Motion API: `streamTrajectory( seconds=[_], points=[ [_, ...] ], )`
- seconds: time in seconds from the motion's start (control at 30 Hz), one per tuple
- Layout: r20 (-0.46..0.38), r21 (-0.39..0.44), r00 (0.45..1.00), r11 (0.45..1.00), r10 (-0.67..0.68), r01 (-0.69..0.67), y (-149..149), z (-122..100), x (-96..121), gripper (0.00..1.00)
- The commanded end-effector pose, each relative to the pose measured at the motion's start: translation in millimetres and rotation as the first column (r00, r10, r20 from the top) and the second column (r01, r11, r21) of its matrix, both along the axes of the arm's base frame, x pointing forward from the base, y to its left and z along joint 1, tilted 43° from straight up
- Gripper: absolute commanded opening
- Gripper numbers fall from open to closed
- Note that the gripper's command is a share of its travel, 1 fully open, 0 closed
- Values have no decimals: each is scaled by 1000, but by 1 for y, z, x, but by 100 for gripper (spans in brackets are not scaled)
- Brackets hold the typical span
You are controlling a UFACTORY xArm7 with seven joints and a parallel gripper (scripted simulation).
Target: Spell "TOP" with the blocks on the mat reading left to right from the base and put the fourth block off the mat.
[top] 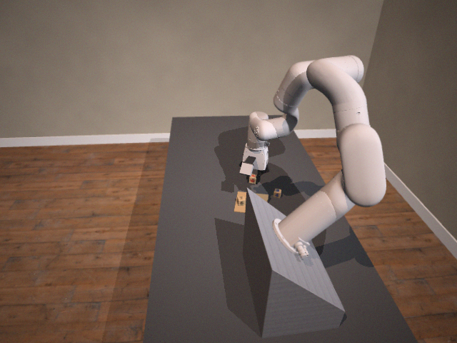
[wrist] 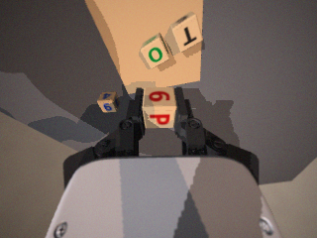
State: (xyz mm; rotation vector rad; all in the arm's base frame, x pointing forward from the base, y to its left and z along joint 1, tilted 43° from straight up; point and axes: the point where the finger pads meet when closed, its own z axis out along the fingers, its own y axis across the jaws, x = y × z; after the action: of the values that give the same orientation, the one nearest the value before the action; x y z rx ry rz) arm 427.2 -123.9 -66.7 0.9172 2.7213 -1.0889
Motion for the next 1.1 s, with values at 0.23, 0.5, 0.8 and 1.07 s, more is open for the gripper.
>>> streamTrajectory(
  seconds=[0.23,0.5,0.8,1.07],
  points=[
    [215,-26,954,975,-211,221,-5,10,-6,27],
    [358,-12,868,928,-345,373,-10,17,-12,27],
    [495,28,737,856,-460,516,-15,24,-18,27],
    [605,87,584,774,-542,628,-20,31,-23,27]
  ],
)
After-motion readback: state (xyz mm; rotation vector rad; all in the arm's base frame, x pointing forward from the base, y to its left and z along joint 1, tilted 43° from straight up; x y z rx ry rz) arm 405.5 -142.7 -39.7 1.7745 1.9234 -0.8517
